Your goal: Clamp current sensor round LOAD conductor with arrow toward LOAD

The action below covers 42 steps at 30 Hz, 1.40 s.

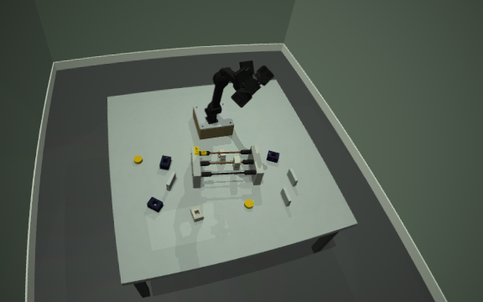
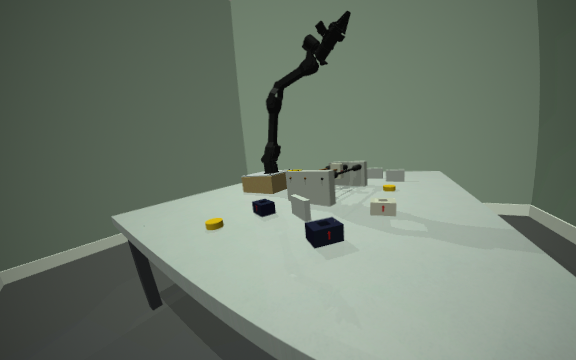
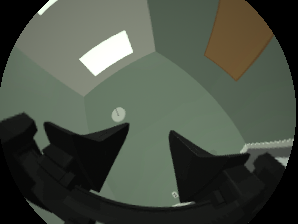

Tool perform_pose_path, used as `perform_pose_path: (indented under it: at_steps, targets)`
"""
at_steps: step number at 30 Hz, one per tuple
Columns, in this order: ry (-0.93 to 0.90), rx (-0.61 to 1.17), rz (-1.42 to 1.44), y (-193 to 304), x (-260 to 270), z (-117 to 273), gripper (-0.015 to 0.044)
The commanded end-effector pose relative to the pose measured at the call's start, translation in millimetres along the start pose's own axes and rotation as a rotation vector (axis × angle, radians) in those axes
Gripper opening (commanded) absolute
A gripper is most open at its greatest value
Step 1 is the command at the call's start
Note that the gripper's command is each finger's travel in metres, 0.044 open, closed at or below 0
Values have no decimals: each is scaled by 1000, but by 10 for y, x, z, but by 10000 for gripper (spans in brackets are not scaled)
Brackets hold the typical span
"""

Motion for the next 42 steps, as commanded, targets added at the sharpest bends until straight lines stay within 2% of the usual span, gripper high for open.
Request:
perform_pose_path:
  at_steps: [1,7,17,30,38,42]
  targets:
    - [-1,4,5,4,-2,9,288]
    - [-24,128,150,156,-89,362,440]
    - [-106,362,405,539,-386,1263,440]
    - [-288,637,684,1194,-950,2768,440]
    - [-292,659,700,1241,-1009,2851,440]
    - [-140,854,754,1374,-1509,2898,440]
Point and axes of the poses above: the point midway between the two fingers, 35 mm back from their tips, its own z axis back along the fingers, its own x axis across the jaws, y = z × x, the point moved 2 cm from there along z, back along the fingers, and after that the axes turned 13 degrees about z, right-handed, at the moved point
